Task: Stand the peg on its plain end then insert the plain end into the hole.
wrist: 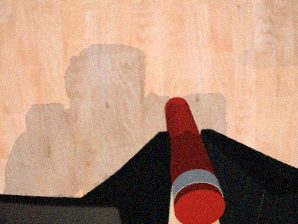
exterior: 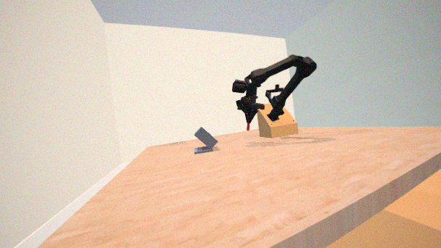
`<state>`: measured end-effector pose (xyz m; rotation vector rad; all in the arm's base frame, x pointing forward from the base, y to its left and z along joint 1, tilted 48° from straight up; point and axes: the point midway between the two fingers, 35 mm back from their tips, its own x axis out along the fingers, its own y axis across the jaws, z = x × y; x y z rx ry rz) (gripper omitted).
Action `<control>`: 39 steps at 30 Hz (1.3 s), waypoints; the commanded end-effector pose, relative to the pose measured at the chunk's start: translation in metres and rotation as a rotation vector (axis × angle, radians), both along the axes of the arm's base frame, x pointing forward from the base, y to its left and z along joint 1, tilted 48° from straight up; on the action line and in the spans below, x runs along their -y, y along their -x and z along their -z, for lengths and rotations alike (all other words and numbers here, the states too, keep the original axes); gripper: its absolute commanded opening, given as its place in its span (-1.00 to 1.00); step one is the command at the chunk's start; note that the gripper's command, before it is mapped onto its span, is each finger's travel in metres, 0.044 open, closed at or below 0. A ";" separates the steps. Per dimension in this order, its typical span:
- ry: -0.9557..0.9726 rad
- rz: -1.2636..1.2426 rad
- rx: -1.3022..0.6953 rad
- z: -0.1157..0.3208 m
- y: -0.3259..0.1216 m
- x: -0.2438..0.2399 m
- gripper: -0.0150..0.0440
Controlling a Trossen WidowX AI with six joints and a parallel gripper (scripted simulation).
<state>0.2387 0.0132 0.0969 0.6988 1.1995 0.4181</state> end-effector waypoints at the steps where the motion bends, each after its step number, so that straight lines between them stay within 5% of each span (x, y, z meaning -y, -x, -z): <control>1: 0.017 0.000 0.024 0.003 -0.003 0.003 -0.49; 39: 0.175 0.021 0.285 0.016 -0.039 0.032 -0.49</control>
